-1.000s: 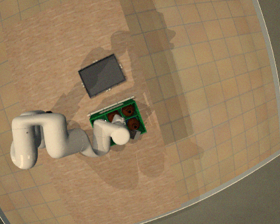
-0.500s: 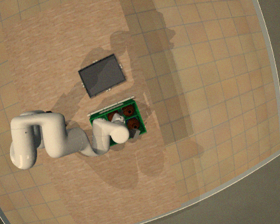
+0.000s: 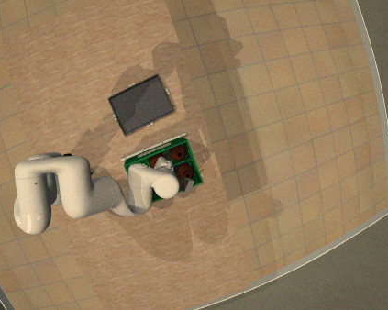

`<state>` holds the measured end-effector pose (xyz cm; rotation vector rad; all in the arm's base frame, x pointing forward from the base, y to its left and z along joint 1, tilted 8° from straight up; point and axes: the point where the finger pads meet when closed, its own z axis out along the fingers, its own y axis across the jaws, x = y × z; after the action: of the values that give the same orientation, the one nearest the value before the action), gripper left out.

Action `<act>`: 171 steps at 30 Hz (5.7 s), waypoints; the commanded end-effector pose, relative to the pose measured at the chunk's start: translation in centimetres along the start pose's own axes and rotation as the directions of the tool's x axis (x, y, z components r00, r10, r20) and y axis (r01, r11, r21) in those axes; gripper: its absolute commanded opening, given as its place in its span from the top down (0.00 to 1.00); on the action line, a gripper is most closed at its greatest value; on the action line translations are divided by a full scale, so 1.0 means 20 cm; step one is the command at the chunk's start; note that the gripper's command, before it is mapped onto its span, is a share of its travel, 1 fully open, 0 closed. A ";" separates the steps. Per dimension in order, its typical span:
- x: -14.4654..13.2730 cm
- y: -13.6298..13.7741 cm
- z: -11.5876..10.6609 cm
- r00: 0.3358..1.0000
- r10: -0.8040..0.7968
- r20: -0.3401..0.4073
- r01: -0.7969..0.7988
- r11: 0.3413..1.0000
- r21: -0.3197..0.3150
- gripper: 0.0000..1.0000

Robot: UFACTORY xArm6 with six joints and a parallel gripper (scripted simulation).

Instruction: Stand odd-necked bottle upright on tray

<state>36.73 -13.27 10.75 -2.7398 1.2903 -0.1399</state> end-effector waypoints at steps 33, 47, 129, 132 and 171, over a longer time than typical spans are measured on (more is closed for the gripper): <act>0.01 0.00 0.06 1.000 0.000 -0.003 0.000 1.000 0.002 0.35; 0.01 -0.01 0.15 1.000 0.000 -0.003 0.000 1.000 0.002 0.35; 0.01 -0.01 0.23 1.000 0.000 -0.003 0.000 1.000 0.002 0.35; 0.01 -0.01 0.24 1.000 0.000 -0.003 0.000 1.000 0.002 0.35; 0.01 -0.01 0.41 1.000 0.000 -0.003 0.000 1.000 0.002 0.35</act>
<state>37.96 -12.82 2.81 -2.7403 1.2906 -0.1395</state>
